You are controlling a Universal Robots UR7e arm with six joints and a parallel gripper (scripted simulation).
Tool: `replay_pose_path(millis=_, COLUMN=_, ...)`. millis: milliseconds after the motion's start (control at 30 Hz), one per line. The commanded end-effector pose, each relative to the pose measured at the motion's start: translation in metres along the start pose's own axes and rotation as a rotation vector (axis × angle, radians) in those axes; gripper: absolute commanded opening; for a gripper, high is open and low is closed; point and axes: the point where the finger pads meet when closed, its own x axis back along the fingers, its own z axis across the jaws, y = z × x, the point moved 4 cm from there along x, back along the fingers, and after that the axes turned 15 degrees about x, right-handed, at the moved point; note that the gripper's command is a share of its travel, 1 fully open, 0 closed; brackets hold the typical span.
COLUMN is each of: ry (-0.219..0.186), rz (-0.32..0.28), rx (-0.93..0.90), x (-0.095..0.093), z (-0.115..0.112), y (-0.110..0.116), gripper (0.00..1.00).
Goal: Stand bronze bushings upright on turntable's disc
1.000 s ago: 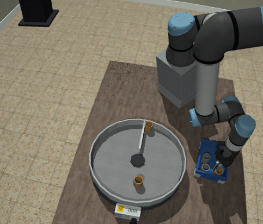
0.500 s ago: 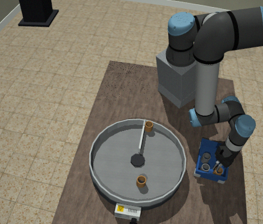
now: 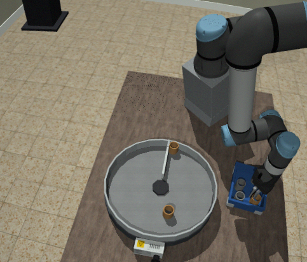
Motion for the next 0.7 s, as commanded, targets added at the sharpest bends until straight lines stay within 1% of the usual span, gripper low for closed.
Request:
replay_pose_path(millis=0, ry=-0.001, rz=0.001, rx=0.0, x=0.014, z=0.0, y=0.0, gripper=0.0)
replay_pose_path(millis=400, ry=-0.001, rz=0.001, rx=0.0, x=0.07, z=0.0, y=0.0, gripper=0.0)
replay_pose_path(millis=467, ry=-0.001, rz=0.001, rx=0.0, x=0.07, z=0.0, y=0.0, gripper=0.0)
replay_pose_path(millis=667, ry=-0.001, rz=0.001, rx=0.0, x=0.092, z=0.0, y=0.0, gripper=0.0)
